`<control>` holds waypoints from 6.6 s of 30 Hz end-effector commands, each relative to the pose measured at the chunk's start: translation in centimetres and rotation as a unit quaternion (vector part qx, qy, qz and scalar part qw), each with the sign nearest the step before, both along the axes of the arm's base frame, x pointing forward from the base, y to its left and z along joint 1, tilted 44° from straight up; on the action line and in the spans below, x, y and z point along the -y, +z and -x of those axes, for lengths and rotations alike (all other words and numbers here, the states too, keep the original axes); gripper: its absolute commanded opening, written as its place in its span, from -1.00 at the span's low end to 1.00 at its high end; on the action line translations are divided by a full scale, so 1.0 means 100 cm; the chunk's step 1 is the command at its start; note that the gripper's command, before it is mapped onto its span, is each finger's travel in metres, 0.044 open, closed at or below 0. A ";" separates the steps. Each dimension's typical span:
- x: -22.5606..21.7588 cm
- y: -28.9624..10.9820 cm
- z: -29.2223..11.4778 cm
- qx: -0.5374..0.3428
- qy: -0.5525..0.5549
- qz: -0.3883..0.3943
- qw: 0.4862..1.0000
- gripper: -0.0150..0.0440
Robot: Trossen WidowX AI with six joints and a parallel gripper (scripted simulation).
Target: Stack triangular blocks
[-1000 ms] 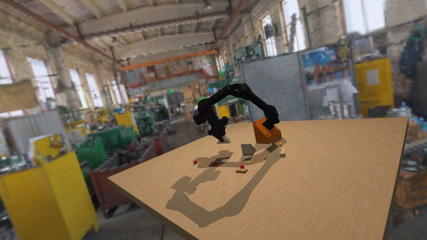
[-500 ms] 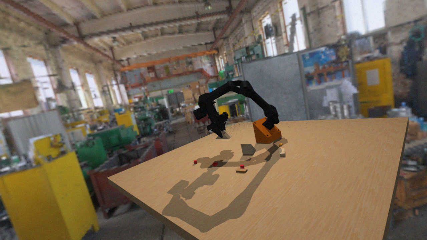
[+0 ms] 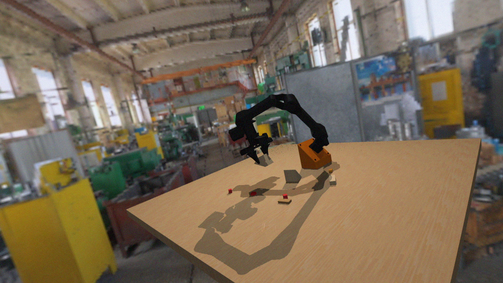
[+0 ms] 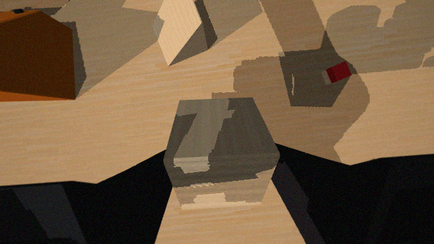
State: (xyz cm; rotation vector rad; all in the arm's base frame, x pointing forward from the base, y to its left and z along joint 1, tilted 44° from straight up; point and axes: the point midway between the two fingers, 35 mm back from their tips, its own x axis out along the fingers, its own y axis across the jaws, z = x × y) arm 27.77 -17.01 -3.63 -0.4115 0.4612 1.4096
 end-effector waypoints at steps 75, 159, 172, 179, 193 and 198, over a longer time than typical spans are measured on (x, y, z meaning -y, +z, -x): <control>0.001 0.001 0.005 -0.739 -0.578 -0.203 0.282 -0.49; -0.037 0.084 0.080 -0.683 -0.373 -0.297 -0.554 -0.49; -0.069 0.117 0.115 -0.685 -0.371 -0.294 -0.554 -0.49; -0.078 0.106 0.106 -0.682 -0.373 -0.296 -0.556 -0.49; -0.119 0.073 0.076 -0.685 -0.370 -0.295 -0.554 -0.49; -0.125 0.068 0.072 -0.686 -0.370 -0.294 -0.553 -0.49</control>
